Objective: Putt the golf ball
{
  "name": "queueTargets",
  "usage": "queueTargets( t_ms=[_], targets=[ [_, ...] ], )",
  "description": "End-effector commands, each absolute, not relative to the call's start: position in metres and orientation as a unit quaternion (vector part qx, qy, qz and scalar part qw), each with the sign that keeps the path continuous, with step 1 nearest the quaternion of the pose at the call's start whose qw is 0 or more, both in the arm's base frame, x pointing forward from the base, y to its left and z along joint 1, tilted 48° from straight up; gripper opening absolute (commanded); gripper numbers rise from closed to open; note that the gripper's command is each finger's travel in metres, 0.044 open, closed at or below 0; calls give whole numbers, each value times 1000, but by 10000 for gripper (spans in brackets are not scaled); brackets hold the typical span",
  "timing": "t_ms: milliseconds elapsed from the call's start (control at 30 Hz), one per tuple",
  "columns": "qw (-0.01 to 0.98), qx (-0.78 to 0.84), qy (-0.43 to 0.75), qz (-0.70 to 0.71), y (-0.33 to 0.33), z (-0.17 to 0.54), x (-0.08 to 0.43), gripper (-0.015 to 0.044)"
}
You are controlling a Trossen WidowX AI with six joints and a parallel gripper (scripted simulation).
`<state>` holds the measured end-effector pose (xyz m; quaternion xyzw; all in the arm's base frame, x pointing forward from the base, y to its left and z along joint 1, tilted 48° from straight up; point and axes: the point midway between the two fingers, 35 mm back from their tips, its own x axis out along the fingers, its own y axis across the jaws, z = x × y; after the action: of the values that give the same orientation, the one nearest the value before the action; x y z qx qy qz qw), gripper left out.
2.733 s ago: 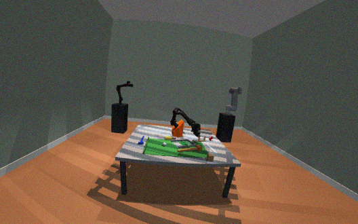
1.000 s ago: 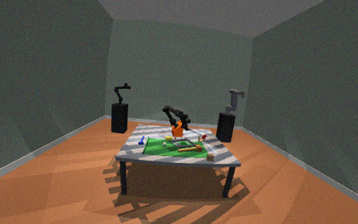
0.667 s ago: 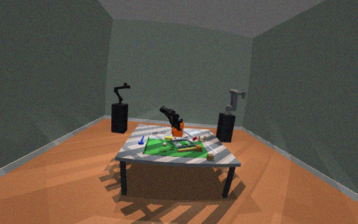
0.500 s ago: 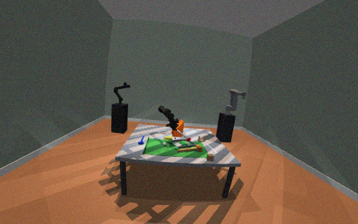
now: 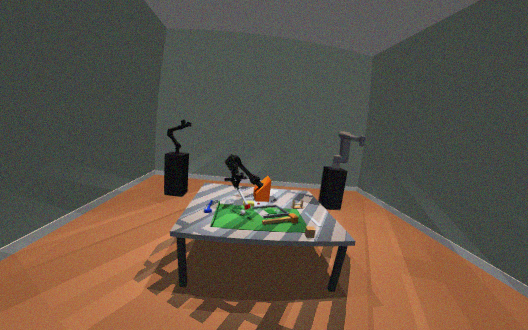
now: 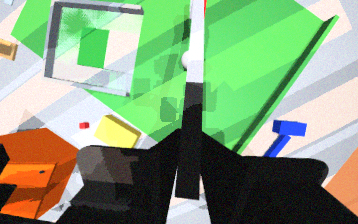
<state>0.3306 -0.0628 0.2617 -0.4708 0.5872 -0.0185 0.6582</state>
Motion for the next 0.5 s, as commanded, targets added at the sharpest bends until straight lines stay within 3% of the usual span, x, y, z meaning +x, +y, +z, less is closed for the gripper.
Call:
queueTargets(
  t_ms=[0, 467],
  targets=[
    [669, -457, 582, -65, -86, 295, 308, 0],
    [671, -452, 582, -83, -111, 291, 302, 0]
  ],
)
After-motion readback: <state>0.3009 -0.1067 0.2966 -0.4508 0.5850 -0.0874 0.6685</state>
